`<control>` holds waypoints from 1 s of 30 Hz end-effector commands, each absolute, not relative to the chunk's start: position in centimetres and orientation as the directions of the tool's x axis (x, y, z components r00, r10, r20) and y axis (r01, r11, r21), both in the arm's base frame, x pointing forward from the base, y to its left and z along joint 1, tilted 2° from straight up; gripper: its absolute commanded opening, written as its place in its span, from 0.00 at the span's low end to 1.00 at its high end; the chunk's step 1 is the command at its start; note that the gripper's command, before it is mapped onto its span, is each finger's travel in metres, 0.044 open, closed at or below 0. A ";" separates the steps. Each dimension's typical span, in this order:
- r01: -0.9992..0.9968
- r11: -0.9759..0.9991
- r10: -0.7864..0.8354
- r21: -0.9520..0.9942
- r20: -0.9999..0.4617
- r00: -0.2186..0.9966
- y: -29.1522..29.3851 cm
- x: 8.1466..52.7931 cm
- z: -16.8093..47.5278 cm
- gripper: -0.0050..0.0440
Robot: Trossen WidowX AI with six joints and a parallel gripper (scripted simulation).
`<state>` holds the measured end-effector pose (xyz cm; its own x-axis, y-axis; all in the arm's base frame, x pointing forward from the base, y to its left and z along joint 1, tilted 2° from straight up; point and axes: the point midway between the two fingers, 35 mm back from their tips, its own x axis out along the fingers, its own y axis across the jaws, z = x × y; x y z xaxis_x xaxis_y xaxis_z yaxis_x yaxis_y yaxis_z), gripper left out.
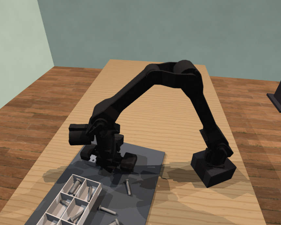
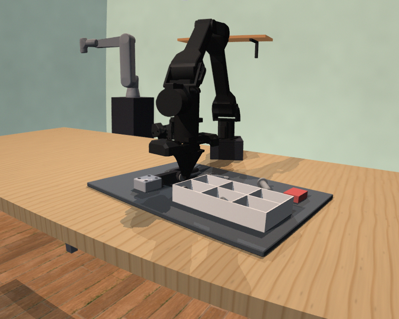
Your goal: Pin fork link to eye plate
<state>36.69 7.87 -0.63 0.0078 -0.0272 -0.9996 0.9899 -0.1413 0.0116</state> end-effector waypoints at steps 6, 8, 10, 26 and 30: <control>0.990 -0.142 -0.028 0.019 -0.999 0.016 9.6 37.0 1.7 0.10; 0.990 -0.142 -0.028 0.019 -0.999 0.016 9.7 37.0 1.9 0.10; 0.990 -0.142 -0.028 0.019 -0.999 0.016 9.7 37.0 1.9 0.10; 0.991 -0.137 -0.027 0.013 -1.000 0.009 9.7 36.4 6.6 0.69; 0.991 -0.137 -0.027 0.013 -1.000 0.009 9.7 36.4 6.6 0.84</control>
<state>36.44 9.69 6.59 0.0100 -0.0270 -0.9996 0.9909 -0.1337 0.0135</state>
